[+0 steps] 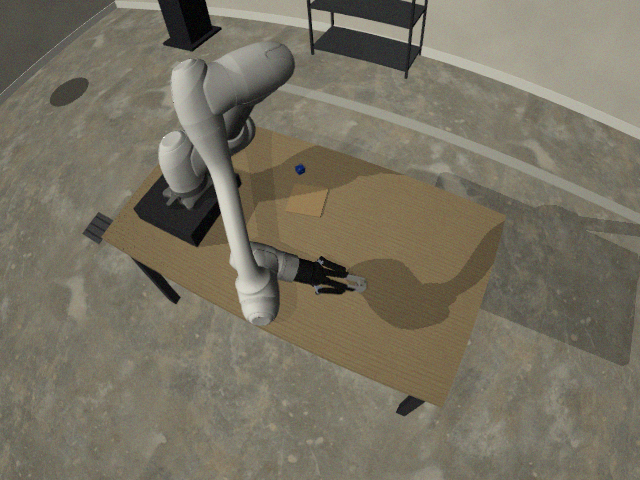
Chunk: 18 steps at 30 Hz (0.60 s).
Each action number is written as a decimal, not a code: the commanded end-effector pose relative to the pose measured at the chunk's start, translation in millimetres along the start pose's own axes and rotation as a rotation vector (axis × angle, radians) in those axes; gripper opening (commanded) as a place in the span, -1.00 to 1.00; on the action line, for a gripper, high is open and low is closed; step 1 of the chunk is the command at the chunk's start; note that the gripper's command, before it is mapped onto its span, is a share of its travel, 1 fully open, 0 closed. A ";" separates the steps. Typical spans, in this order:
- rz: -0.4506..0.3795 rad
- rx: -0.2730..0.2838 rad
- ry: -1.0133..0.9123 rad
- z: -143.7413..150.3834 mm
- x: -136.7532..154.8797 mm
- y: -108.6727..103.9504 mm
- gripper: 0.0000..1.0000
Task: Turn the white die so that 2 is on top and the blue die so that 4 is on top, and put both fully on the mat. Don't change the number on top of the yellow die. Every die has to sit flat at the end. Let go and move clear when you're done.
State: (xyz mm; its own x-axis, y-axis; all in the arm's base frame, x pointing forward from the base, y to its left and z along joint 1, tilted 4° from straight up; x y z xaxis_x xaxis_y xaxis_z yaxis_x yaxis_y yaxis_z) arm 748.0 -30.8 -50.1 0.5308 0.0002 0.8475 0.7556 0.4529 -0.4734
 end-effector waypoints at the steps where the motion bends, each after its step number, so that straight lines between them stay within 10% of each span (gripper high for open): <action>1: -0.001 -0.001 0.002 0.7 -1.3 1.2 -0.51; 18: -0.001 -0.001 0.002 0.1 -4.9 3.1 -0.51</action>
State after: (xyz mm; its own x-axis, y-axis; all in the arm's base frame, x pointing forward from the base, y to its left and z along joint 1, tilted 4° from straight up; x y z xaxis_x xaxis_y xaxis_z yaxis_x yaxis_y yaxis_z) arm 747.7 -30.7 -53.1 0.5311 0.0001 0.8473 0.7555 0.4528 -0.4736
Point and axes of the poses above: the point where the finger pads meet when closed, its own y axis out along the fingers, its own z axis across the jaws, x = y × z, the point moved 2 cm from there along -y, back along the fingers, and after that the axes turned 11 degrees about y, right-handed, at the moved point
